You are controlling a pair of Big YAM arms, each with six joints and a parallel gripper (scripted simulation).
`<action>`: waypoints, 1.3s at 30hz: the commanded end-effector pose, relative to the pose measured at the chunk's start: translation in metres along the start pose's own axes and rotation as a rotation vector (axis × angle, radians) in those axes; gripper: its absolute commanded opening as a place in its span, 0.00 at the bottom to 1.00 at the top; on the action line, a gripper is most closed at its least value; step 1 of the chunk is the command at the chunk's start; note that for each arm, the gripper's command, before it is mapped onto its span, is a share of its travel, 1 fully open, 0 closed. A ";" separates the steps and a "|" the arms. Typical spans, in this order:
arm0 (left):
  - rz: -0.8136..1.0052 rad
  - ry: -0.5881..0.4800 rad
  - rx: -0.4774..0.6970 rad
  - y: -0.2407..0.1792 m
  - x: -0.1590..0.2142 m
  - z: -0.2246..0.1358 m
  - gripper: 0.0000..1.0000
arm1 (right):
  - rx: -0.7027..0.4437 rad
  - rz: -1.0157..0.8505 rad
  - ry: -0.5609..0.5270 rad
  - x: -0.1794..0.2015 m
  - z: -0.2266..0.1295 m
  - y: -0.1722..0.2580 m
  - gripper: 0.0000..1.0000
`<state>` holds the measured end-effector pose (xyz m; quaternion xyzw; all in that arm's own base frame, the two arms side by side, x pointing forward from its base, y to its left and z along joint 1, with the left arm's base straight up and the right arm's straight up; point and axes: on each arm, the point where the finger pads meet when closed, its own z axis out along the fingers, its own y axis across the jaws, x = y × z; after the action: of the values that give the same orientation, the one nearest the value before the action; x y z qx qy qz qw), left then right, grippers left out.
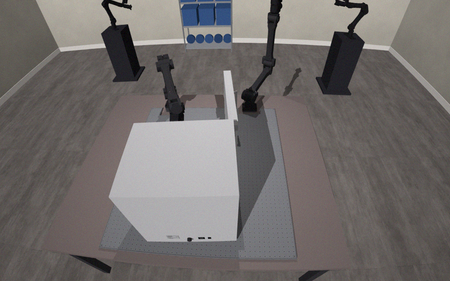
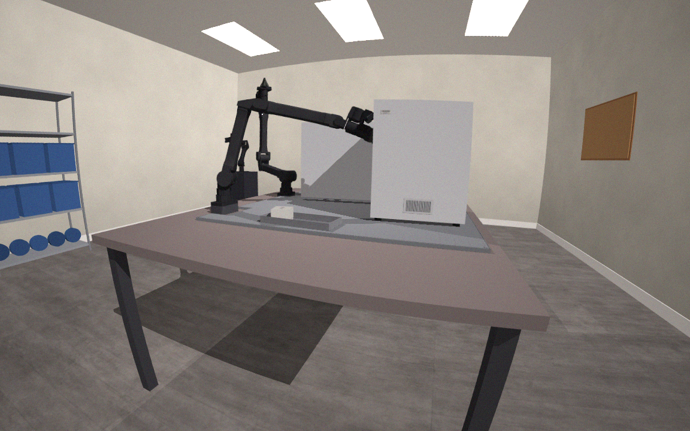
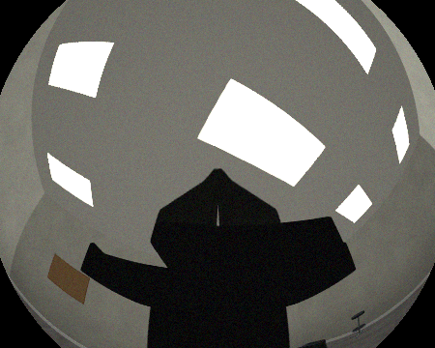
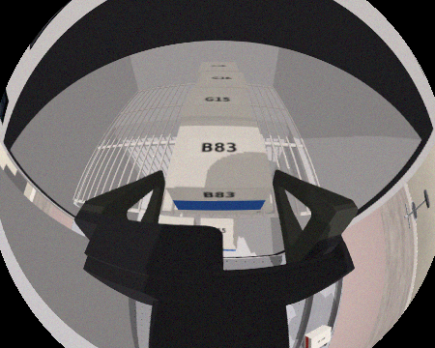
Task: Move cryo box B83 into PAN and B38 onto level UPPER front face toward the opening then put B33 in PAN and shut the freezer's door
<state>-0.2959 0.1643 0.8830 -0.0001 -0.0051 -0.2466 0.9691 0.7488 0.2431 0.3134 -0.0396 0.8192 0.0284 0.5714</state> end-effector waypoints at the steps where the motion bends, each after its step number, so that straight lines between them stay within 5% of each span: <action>1: -0.013 0.037 -0.002 0.001 0.013 0.001 0.00 | 0.005 0.004 -0.044 -0.036 0.006 -0.007 1.00; 5: -0.013 0.037 -0.002 0.001 0.013 0.001 0.00 | 0.003 0.006 -0.044 -0.034 0.006 -0.004 1.00; 6: -0.013 0.037 -0.002 0.001 0.013 0.001 0.00 | -0.003 0.011 -0.048 -0.031 -0.004 0.000 0.77; 39: -0.013 0.037 -0.002 0.001 0.013 0.001 0.00 | 0.000 0.009 -0.050 -0.040 0.002 -0.005 0.77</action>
<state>-0.2959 0.1643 0.8830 -0.0001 -0.0051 -0.2466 0.9691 0.7501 0.2428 0.3154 -0.0407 0.8187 0.0288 0.5721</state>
